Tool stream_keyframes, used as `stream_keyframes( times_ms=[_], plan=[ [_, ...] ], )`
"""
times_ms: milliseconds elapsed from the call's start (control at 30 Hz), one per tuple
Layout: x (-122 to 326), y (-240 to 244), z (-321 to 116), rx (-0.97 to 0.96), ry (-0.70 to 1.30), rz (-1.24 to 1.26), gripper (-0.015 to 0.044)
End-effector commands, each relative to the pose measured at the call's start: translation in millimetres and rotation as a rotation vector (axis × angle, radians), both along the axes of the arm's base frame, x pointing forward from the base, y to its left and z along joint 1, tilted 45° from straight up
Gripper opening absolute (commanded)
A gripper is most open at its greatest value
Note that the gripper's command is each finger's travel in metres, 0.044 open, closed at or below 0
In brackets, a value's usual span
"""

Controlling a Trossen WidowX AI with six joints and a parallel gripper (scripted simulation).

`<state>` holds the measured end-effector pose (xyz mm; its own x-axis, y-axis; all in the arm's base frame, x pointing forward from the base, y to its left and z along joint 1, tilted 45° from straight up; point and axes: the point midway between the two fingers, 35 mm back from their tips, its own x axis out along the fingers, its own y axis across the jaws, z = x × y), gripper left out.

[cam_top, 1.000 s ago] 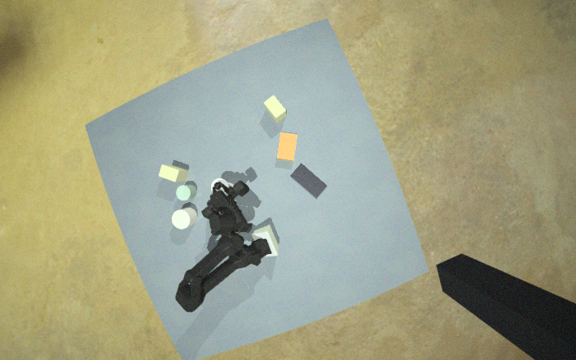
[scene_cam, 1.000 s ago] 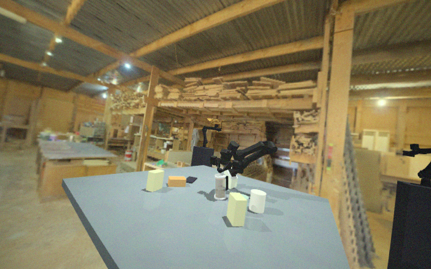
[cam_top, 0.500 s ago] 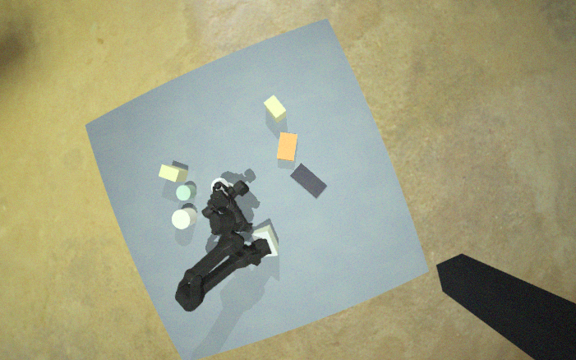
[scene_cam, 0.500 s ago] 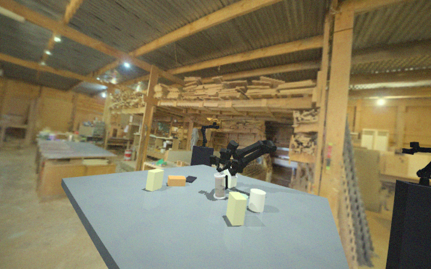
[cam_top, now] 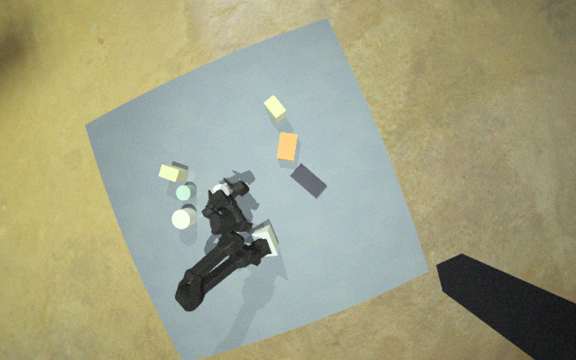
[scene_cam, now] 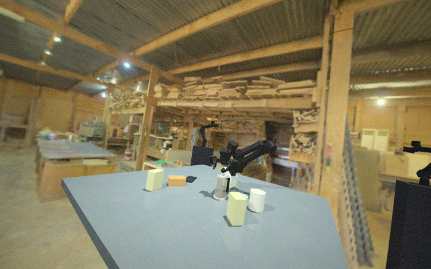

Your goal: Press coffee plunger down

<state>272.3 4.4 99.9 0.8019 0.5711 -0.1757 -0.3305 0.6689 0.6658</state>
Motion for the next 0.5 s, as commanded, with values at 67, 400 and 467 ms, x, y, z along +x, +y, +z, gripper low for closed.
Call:
stream_keyframes(
  times_ms=[67,400,467],
  plan=[
    [0,0,0,-0.002,0.000,-0.002,0.0440],
    [9,-26,16,-0.021,0.008,-0.031,0.0440],
    [4,-33,20,-0.029,0.023,-0.018,0.0440]
  ],
)
